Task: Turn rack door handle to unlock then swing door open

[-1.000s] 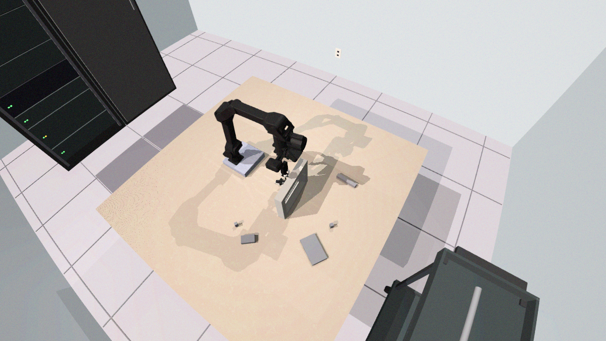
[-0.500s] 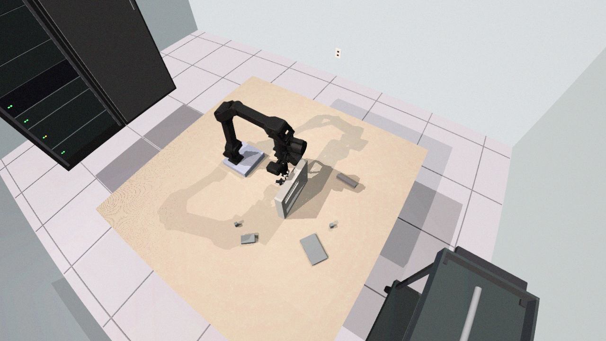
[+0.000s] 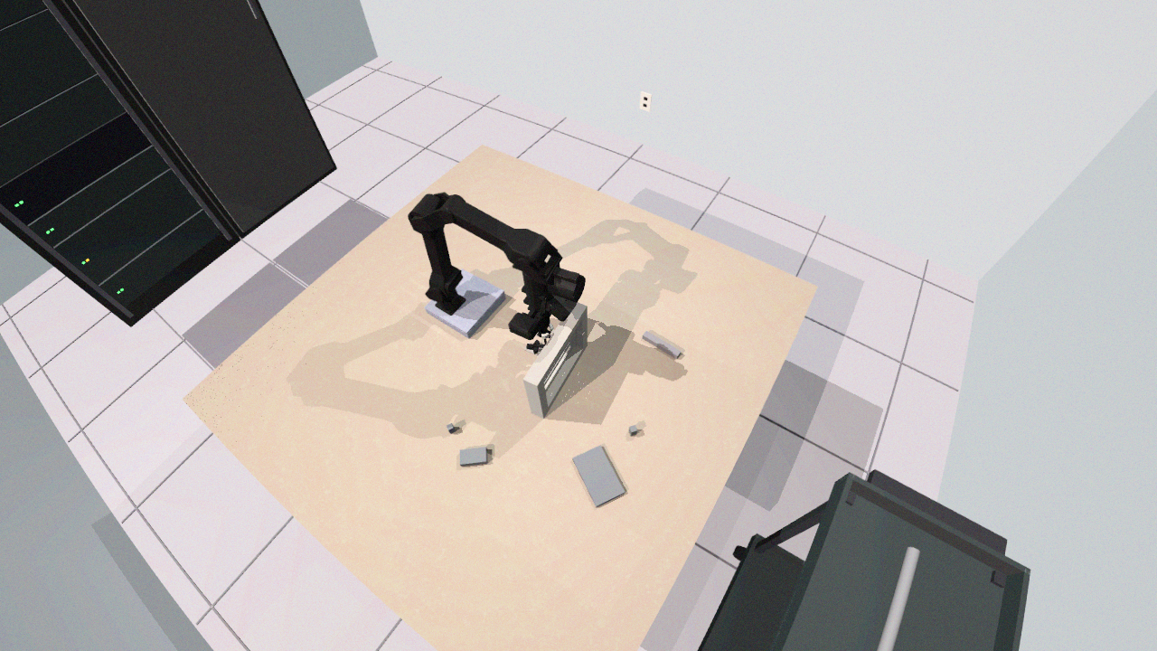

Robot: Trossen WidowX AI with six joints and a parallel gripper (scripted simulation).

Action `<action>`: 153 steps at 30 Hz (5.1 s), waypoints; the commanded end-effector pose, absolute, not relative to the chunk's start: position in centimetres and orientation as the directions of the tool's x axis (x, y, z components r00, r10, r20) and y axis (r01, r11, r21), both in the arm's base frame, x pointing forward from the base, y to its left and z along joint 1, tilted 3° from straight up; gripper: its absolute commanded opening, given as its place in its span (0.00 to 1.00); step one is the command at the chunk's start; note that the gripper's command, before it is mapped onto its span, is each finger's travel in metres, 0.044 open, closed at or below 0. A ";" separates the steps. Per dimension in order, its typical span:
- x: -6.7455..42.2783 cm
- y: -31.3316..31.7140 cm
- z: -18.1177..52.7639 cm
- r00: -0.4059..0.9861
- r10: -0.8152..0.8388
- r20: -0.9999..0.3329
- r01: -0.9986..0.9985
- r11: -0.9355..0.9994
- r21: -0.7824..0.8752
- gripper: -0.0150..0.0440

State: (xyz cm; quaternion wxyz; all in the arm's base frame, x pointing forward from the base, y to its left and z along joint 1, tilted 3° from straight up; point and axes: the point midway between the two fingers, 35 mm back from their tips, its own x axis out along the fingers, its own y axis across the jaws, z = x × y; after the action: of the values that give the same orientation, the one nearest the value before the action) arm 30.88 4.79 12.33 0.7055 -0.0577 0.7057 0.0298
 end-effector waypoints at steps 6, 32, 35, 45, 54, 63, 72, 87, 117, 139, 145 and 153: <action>30.8 4.7 12.2 0.001 -0.042 -0.999 -0.125 0.991 -0.042 0.41; 30.8 4.7 12.2 0.001 -0.042 -0.999 -0.637 0.770 -0.033 0.29; 30.8 4.7 12.2 0.001 -0.042 -0.999 -0.744 0.668 -0.029 0.29; 30.8 4.7 12.2 0.001 -0.042 -0.999 -0.972 0.237 -0.011 0.29; 30.8 4.7 12.2 0.001 -0.042 -0.999 -0.979 -0.203 0.008 0.29; 30.8 4.7 12.2 0.001 -0.042 -0.999 -0.890 -0.456 0.019 0.29; 30.8 4.7 12.2 0.001 -0.042 -0.999 -0.890 -0.456 0.019 0.47; 30.8 4.7 12.2 0.001 -0.042 -0.999 -0.988 -0.152 0.006 0.76; 30.8 4.7 12.2 0.001 -0.042 -0.999 -0.235 0.971 -0.041 0.76; 30.8 4.7 12.2 0.001 -0.043 -0.999 0.753 0.658 -0.027 0.76; 30.8 4.7 12.2 0.001 -0.042 -0.999 0.913 0.408 -0.016 0.76; 30.8 4.7 12.2 0.001 -0.042 -0.999 1.000 0.025 0.000 0.76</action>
State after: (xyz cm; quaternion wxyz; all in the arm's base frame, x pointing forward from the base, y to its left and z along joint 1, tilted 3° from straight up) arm 30.79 4.77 12.20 0.5437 0.4516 0.5258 -0.4733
